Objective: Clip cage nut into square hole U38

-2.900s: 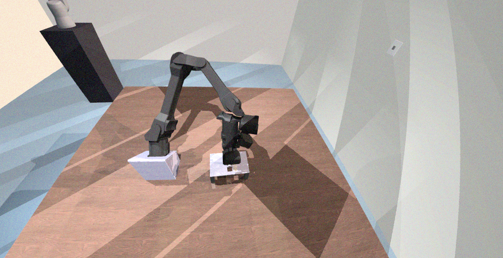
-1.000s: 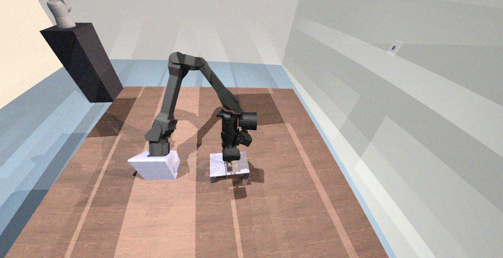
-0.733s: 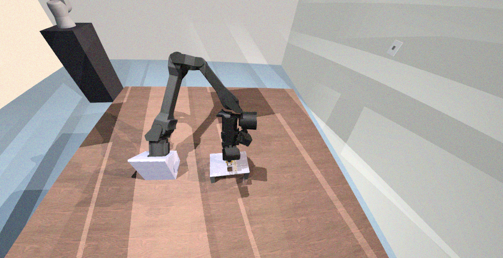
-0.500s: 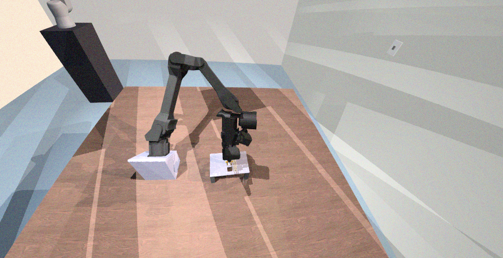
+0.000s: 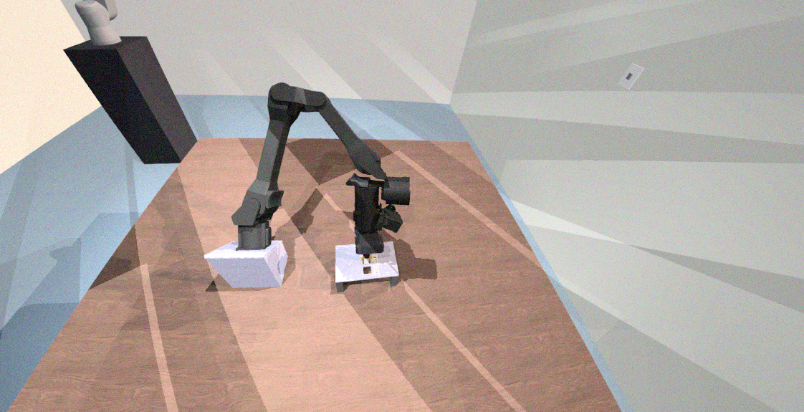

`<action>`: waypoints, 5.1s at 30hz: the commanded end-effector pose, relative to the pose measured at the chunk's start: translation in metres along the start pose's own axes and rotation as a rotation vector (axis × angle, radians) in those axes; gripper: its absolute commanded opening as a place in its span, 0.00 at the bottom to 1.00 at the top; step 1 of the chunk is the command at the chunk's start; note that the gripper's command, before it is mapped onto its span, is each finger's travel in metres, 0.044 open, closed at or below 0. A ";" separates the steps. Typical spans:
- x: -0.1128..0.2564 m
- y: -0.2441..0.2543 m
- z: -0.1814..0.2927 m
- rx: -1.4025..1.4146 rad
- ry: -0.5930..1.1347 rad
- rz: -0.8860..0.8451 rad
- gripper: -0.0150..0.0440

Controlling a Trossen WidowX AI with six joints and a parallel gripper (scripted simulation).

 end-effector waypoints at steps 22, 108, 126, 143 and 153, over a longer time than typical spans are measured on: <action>0.000 0.004 -0.001 -0.004 0.002 0.038 0.31; 0.001 -0.002 -0.001 -0.003 -0.011 -0.042 0.31; 0.001 -0.004 0.000 -0.002 -0.015 -0.073 0.31; 0.000 -0.007 0.000 -0.002 -0.018 -0.105 0.31; 0.000 -0.009 0.000 -0.001 -0.021 -0.130 0.31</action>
Point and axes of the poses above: the point midway between the two fingers, 35 mm back from their tips, its own x axis back along the fingers, its own y axis across the jaws, z = x × y, the point moved 4 cm from there along x, back along the fingers, and after that the axes turned 7 degrees about x, right-handed, at the moved point
